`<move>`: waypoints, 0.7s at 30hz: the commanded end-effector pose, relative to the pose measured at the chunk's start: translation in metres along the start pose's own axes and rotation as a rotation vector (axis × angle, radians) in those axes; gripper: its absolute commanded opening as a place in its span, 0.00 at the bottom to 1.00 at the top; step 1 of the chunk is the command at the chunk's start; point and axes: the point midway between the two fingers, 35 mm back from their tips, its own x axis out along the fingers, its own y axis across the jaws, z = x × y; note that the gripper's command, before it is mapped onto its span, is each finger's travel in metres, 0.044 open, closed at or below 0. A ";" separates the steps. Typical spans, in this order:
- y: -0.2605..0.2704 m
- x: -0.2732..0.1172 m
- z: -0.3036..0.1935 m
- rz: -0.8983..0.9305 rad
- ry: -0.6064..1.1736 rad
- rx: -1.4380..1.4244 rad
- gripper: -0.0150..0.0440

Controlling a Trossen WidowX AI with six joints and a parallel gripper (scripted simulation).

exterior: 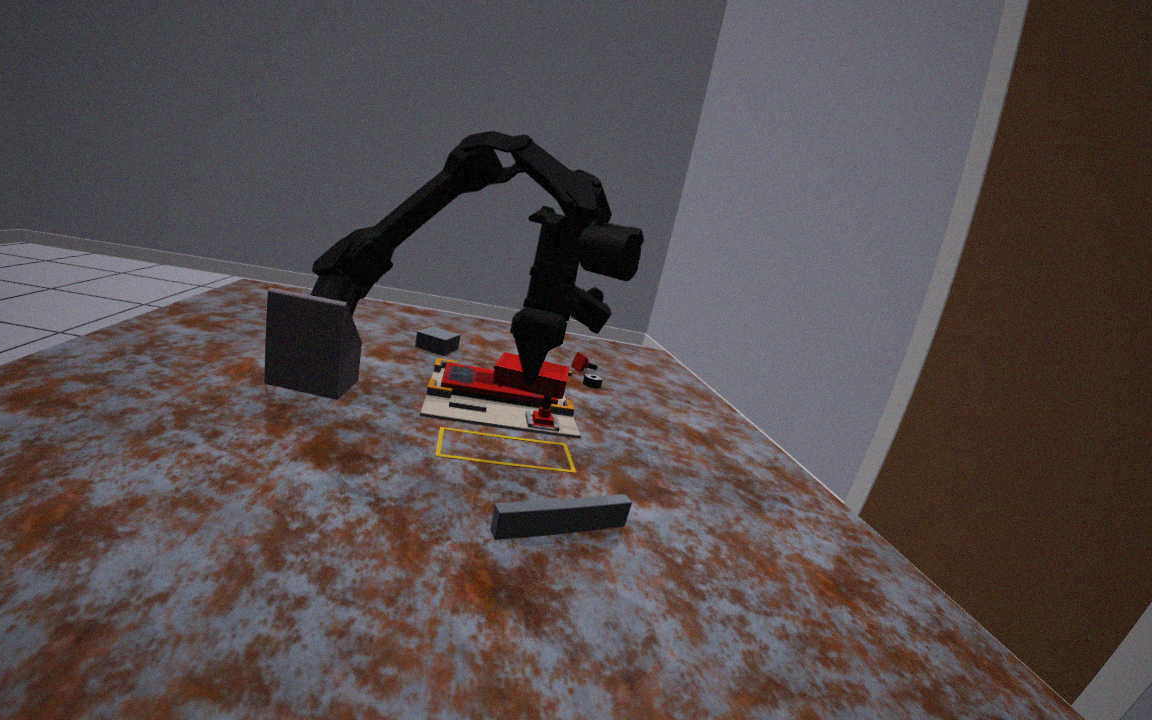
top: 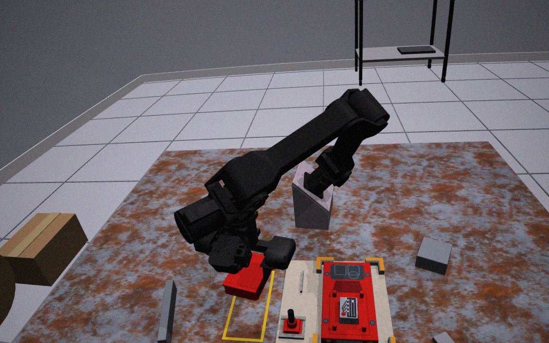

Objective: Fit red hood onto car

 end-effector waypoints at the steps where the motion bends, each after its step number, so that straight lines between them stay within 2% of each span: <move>1: 0.019 0.001 0.000 0.003 0.005 -0.013 0.25; 21: 0.113 -0.003 -0.001 -0.002 0.001 -0.117 0.25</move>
